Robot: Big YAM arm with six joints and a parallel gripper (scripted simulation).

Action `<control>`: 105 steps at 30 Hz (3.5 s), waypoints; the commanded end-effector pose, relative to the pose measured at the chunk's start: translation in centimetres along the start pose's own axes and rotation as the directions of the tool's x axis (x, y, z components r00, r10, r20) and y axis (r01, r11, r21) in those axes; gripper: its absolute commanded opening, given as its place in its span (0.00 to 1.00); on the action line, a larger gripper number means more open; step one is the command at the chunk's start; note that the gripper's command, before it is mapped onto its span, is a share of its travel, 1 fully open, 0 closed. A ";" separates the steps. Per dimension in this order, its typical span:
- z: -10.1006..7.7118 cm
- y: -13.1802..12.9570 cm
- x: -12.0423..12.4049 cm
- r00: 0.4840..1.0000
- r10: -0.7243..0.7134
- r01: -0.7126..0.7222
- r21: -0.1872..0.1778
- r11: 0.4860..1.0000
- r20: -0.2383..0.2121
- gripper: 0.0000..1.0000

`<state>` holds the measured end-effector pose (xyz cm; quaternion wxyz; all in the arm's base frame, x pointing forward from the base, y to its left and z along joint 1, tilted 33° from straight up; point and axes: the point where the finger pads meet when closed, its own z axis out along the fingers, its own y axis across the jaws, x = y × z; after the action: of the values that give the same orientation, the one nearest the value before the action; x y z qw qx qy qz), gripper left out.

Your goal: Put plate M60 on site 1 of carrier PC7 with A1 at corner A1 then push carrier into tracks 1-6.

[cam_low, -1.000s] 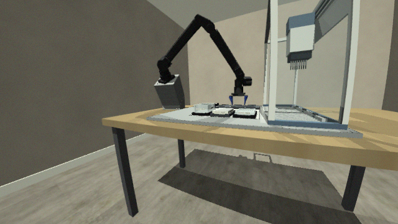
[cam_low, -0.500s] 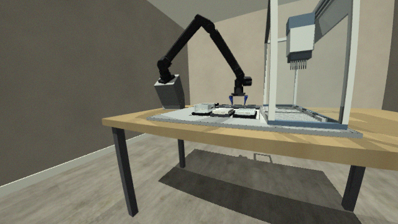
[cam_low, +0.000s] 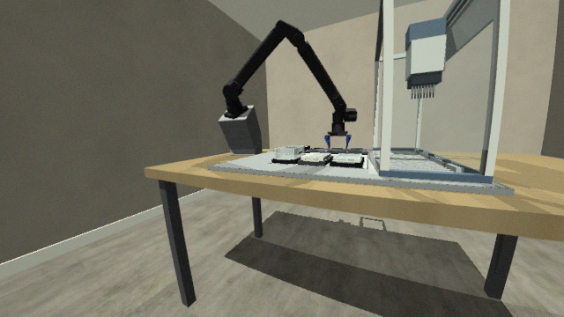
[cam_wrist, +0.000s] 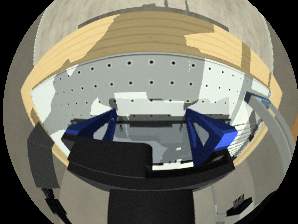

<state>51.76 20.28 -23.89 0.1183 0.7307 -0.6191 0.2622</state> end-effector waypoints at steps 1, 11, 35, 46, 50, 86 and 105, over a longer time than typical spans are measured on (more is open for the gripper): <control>0.7 -1.7 0.1 1.000 0.016 -0.016 0.010 1.000 0.006 1.00; 0.7 -1.7 0.1 1.000 0.016 -0.016 0.010 1.000 0.006 1.00; 1.1 -1.2 0.6 0.999 0.032 -0.032 0.007 0.999 0.004 1.00; 1.5 0.0 1.1 1.000 0.014 -0.014 -0.010 1.000 -0.003 1.00; 1.0 -0.4 1.4 1.000 0.020 -0.020 -0.002 1.000 0.000 1.00; -0.2 -1.5 3.0 0.999 0.034 -0.034 0.018 0.999 0.007 1.00; -0.4 -1.6 3.6 0.999 0.033 -0.033 0.018 0.999 0.005 1.00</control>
<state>52.29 19.41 -23.20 0.1090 0.7302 -0.6215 0.2622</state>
